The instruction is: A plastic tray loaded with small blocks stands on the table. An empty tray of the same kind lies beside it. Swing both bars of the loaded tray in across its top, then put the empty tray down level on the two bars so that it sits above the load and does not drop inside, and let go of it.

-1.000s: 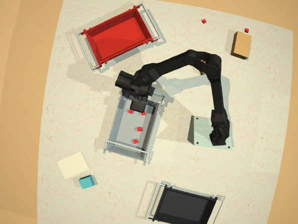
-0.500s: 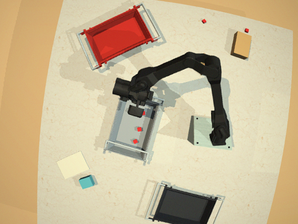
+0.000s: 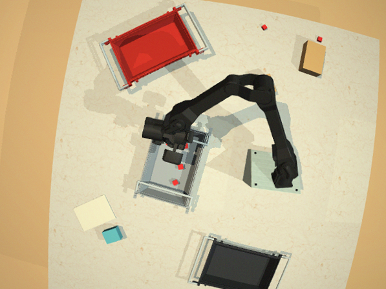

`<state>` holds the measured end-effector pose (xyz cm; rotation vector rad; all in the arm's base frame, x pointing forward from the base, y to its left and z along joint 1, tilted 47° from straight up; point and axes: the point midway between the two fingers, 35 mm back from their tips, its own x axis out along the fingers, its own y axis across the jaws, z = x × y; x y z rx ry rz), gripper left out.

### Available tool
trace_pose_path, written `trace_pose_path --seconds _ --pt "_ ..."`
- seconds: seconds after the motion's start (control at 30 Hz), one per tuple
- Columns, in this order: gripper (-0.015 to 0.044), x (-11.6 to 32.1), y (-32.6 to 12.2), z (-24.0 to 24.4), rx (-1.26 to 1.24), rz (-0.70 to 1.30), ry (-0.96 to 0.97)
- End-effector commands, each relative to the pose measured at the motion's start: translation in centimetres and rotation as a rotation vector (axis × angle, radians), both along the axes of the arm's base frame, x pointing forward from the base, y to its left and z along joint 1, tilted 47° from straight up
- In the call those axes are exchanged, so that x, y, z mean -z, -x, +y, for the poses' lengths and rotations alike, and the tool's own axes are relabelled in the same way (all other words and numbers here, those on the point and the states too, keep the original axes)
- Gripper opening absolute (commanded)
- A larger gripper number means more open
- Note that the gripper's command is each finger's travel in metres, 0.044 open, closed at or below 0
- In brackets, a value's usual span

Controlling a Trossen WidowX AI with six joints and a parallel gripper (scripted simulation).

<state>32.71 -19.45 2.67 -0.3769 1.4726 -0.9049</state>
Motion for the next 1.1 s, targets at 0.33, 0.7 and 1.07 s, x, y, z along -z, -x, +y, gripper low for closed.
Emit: trace_pose_path --seconds 0.33,0.7,1.07 --pt "0.0081 -2.9 -0.7 2.9 0.004 0.005 -0.003" --pt "0.0081 -2.1 -0.7 2.8 -0.008 0.014 -0.01" --pt "0.0081 -2.1 -0.7 2.8 -0.008 0.014 -0.01"
